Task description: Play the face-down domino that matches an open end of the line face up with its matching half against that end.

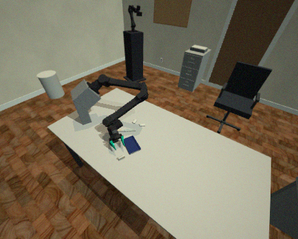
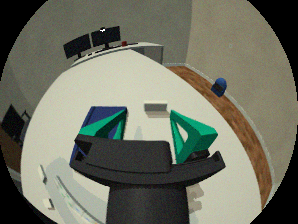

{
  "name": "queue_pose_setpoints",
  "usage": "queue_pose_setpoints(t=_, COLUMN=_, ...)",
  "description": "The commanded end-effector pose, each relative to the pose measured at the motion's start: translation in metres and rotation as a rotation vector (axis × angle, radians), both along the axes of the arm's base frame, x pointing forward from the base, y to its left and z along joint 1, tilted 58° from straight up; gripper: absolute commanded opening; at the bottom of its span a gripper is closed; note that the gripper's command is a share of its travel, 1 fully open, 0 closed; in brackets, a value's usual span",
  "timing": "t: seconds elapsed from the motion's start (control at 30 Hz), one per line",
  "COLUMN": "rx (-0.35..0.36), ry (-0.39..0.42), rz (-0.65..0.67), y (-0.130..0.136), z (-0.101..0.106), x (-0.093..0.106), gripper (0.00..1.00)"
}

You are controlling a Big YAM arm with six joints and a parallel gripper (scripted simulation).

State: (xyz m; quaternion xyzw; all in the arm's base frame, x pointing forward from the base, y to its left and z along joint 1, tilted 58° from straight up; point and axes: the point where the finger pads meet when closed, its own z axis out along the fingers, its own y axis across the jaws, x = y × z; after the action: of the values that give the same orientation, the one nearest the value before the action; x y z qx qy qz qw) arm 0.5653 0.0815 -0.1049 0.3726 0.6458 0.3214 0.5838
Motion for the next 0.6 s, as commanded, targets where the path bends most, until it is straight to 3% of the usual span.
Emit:
queue_pose_setpoints(t=0.0, rx=0.001, ry=0.009, rz=-0.038, y=-0.025, z=0.009, x=0.000, gripper=0.72)
queue_pose_setpoints(t=0.17, rx=0.001, ry=0.009, rz=-0.038, y=-0.025, z=0.009, x=0.000, gripper=0.72)
queue_pose_setpoints(t=0.2, rx=0.003, ry=-0.004, rz=-0.005, y=-0.010, z=0.009, x=0.002, gripper=0.72)
queue_pose_setpoints(t=0.57, rx=0.016, ry=0.052, rz=0.065, y=-0.033, z=0.018, x=-0.002, gripper=0.72)
